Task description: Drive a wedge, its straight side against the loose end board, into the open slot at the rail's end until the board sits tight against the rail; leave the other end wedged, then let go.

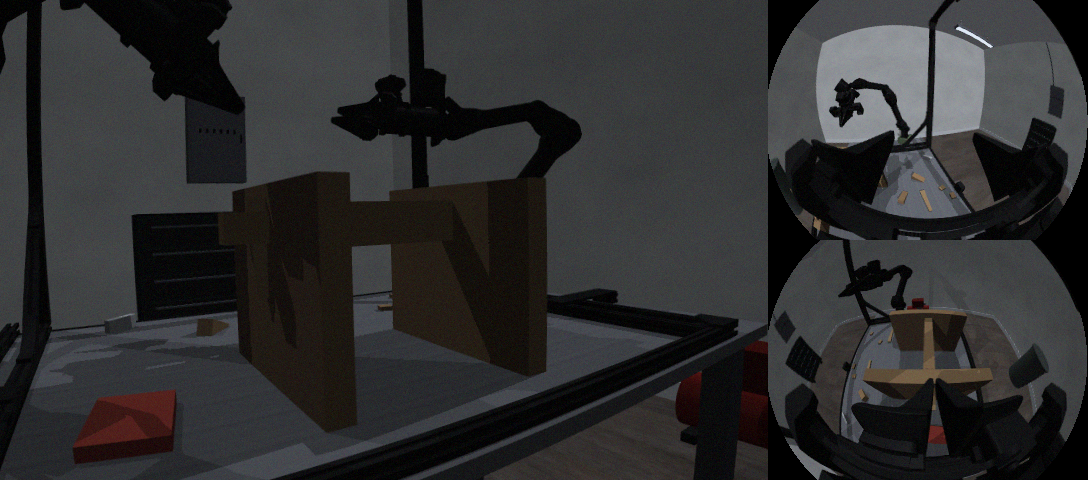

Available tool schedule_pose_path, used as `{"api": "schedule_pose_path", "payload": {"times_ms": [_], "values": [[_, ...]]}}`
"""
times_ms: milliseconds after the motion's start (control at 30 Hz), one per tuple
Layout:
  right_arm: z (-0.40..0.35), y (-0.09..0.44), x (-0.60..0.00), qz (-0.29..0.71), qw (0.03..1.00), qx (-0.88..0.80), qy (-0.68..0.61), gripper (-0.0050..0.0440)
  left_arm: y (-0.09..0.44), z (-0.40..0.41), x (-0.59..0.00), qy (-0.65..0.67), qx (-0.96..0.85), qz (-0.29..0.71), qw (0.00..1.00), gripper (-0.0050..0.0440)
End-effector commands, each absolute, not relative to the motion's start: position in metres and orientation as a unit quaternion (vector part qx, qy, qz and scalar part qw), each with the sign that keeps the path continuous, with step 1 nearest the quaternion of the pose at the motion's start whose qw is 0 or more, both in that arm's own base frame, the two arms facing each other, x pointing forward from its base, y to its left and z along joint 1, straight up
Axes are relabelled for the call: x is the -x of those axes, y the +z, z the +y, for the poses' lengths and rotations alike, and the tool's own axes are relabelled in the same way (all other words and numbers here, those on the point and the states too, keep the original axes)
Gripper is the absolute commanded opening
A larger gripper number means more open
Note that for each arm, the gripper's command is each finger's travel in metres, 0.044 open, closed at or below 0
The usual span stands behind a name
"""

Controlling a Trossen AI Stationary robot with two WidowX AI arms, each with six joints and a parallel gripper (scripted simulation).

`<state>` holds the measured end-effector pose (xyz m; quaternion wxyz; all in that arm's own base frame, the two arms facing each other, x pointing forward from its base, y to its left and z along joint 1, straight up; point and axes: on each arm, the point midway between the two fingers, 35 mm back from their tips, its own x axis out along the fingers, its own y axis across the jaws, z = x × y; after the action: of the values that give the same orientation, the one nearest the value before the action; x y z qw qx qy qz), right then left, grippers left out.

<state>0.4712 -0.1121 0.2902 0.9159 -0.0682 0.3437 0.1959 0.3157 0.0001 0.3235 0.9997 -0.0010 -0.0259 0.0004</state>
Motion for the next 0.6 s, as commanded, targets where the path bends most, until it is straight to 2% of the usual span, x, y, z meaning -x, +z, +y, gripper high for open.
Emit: {"api": "schedule_pose_path", "payload": {"times_ms": [0,567], "values": [[-0.113,0.285,-0.474,0.344,0.916,0.069,0.195,0.0,0.323,0.0,-0.316,0.0,0.001,-0.026,1.0,0.044],[-0.114,0.267,-0.479,0.339,0.918,0.068,0.195,0.0,0.323,0.0,-0.316,0.0,0.001,-0.026,1.0,0.044]]}}
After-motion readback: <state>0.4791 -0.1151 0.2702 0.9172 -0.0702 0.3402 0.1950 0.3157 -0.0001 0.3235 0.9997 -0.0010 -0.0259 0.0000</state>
